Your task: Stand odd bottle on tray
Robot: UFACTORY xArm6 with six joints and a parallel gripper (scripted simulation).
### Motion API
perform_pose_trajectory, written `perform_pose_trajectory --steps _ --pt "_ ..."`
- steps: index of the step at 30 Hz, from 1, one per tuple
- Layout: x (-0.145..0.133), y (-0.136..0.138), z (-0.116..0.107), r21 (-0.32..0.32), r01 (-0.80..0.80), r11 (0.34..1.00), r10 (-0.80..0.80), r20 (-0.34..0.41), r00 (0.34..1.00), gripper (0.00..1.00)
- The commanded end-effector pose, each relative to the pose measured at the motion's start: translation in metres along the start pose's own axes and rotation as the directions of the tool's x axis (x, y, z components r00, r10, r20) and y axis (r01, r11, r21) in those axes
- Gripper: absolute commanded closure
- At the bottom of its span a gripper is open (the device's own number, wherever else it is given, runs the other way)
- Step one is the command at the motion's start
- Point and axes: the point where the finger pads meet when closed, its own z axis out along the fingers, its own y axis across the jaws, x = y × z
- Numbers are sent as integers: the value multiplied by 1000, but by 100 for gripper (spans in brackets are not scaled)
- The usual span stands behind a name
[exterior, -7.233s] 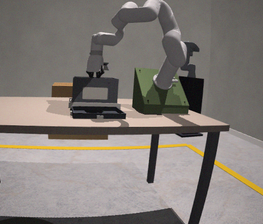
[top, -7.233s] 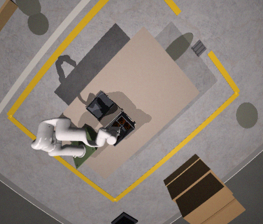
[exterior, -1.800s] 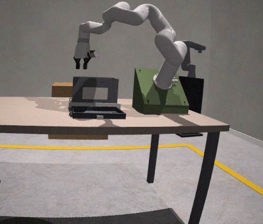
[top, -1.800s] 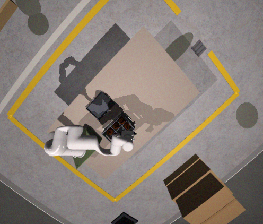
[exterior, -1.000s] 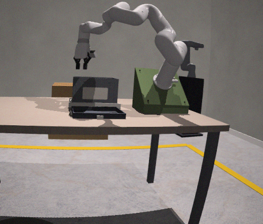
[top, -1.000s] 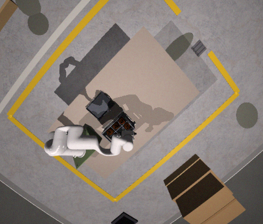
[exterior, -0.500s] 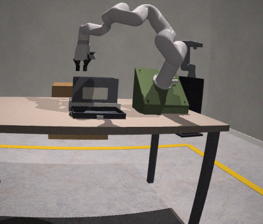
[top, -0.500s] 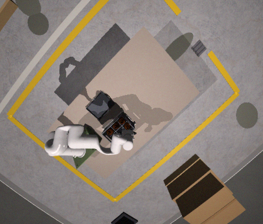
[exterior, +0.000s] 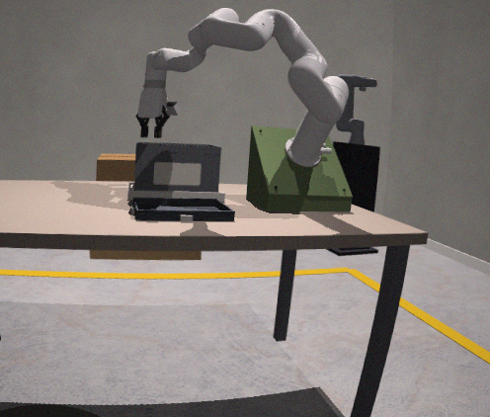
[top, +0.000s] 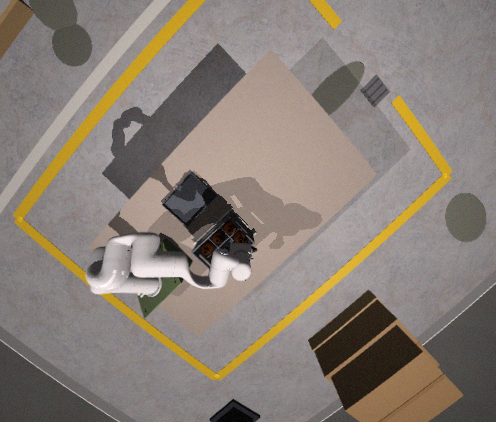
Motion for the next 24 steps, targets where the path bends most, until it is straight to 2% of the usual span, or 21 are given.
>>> perform_pose_trajectory --steps 1,24 --pt "-1 -1 0 5 1 1000 -1 1 1000 35" --pt "-1 -1 11 5 1 1000 -1 1 1000 35"
